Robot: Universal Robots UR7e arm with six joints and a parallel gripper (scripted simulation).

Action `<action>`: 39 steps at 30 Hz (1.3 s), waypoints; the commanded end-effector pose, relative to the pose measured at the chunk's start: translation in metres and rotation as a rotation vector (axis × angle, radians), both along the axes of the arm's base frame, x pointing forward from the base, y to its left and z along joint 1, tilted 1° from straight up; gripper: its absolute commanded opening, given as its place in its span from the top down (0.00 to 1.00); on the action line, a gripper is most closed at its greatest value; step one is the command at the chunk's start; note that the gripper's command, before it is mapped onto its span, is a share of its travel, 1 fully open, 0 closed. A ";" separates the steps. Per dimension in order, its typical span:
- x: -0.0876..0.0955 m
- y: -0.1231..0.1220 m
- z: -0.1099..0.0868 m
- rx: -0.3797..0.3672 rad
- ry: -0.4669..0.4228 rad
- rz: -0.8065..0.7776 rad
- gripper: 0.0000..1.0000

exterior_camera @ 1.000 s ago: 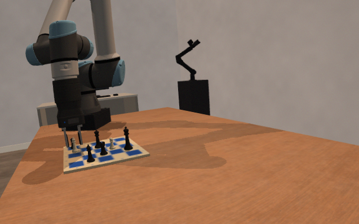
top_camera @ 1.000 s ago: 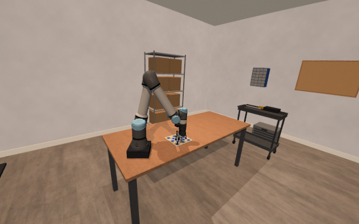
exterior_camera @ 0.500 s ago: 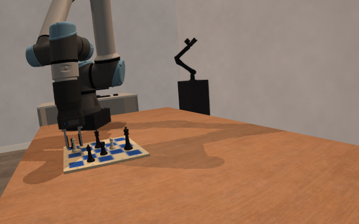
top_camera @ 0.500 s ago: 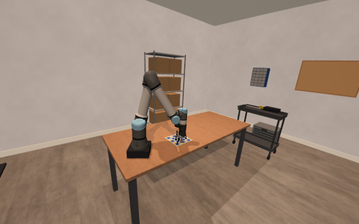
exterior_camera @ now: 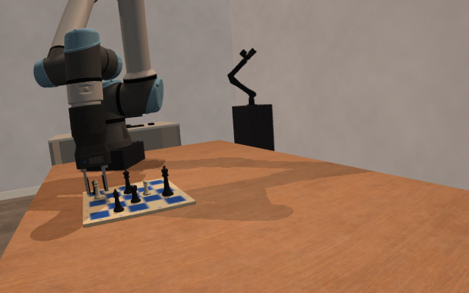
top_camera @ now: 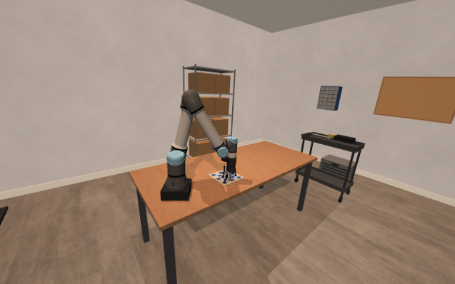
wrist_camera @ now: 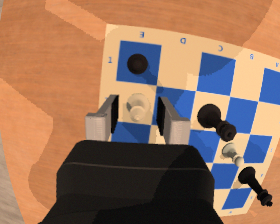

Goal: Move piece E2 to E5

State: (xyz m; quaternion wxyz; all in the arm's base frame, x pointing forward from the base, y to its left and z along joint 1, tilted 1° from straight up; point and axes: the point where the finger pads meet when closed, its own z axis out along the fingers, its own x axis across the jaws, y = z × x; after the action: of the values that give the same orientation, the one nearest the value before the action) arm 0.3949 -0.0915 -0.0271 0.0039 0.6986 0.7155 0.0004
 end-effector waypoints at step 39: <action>0.000 0.000 0.000 -0.001 -0.001 0.000 1.00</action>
State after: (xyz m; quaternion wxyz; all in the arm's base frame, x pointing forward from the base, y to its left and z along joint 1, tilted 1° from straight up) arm 0.3949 -0.0915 -0.0271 0.0039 0.6986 0.7155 0.0004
